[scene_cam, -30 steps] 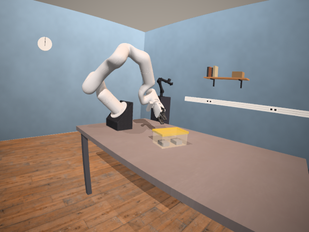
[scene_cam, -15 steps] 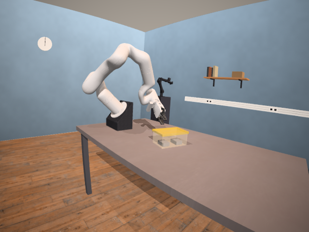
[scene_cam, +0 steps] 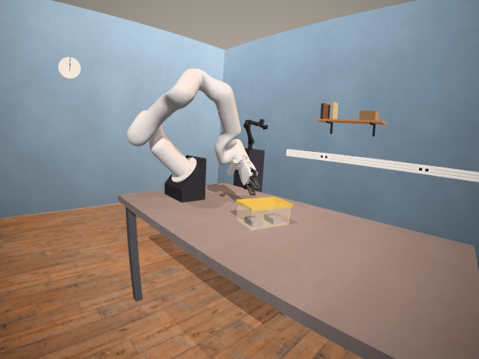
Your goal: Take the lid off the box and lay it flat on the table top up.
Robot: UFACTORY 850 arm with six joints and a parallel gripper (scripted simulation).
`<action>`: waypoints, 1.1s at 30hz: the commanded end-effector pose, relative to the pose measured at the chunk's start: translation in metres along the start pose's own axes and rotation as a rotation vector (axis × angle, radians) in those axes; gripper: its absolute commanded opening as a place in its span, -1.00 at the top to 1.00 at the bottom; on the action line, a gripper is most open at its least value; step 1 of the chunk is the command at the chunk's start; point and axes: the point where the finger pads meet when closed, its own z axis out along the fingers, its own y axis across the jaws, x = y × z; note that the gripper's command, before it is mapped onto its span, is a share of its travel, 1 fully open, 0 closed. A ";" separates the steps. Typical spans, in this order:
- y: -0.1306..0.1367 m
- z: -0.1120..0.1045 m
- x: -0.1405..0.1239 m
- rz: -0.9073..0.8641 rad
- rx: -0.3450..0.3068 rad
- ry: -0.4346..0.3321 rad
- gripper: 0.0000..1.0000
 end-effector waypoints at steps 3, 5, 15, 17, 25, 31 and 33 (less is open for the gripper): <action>-0.001 0.012 0.000 0.001 0.001 0.000 0.05; -0.001 0.016 0.000 0.001 0.001 0.000 0.05; -0.001 0.033 0.000 0.001 0.001 0.000 0.05; -0.001 0.037 0.000 0.001 0.001 0.000 0.05; -0.001 0.047 0.000 0.001 0.001 0.000 0.05; -0.001 0.051 0.000 0.001 0.001 0.000 0.05; -0.001 0.052 0.000 0.001 0.001 0.000 0.05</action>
